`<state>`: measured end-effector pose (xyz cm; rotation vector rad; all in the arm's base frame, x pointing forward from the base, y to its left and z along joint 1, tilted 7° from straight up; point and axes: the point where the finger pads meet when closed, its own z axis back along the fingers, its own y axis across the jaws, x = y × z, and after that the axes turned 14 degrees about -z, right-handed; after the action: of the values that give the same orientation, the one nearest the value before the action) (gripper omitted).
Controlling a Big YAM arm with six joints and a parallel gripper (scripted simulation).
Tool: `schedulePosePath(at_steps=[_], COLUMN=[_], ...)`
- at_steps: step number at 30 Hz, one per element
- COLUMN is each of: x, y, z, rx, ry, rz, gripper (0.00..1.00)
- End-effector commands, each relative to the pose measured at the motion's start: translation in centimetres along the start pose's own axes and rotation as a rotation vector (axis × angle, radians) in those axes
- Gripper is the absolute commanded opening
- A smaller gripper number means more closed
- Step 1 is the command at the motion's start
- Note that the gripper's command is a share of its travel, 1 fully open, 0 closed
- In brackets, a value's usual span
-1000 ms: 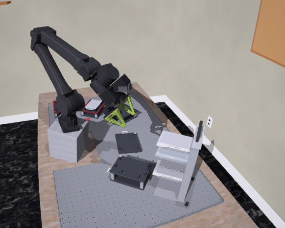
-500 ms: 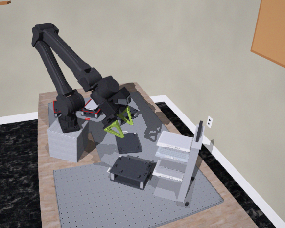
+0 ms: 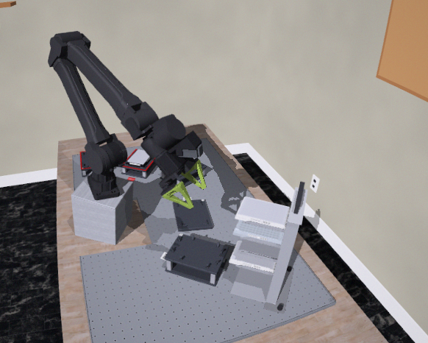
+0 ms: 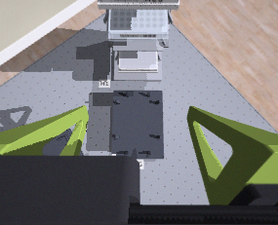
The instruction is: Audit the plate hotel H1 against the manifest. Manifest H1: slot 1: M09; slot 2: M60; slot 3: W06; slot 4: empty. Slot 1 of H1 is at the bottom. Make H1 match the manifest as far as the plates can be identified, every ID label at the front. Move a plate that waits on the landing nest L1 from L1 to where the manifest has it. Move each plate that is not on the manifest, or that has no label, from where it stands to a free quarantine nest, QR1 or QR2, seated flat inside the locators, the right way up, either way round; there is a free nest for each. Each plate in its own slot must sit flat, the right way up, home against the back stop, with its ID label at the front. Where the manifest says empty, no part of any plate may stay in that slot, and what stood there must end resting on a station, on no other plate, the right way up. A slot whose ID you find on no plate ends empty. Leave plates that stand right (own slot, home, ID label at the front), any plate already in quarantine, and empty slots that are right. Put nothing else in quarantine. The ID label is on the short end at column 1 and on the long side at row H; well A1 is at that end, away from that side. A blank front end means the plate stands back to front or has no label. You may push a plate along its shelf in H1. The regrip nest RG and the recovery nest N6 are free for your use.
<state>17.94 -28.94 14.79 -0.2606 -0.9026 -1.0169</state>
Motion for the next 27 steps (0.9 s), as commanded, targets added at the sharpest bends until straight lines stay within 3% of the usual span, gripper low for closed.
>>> schedulePosePath(at_steps=[1, 7, 13, 15, 17, 21, 24, 25, 27], x=[4.7, 4.0, 5.6, 4.3, 5.9, 6.3, 5.9, 2.9, 5.8], y=[0.9, 0.9, 1.2, 1.0, 1.3, 1.4, 1.4, 0.8, 1.4], z=[0.3, -0.4, -0.7, -1.2, -1.1, -1.5, -1.7, -2.4, -2.1], rx=[0.013, 0.012, 0.014, 0.012, 0.014, 0.015, 0.014, 0.006, 0.014], ry=[-0.084, -0.066, -0.084, -0.061, -0.083, -0.083, -0.076, -0.025, -0.07], rz=[0.016, 0.012, 0.016, 0.01, 0.015, 0.015, 0.014, 0.005, 0.012], gripper=[1.0, 1.0, 1.0, 1.0, 1.0, 1.0, 1.0, 1.0, 1.0])
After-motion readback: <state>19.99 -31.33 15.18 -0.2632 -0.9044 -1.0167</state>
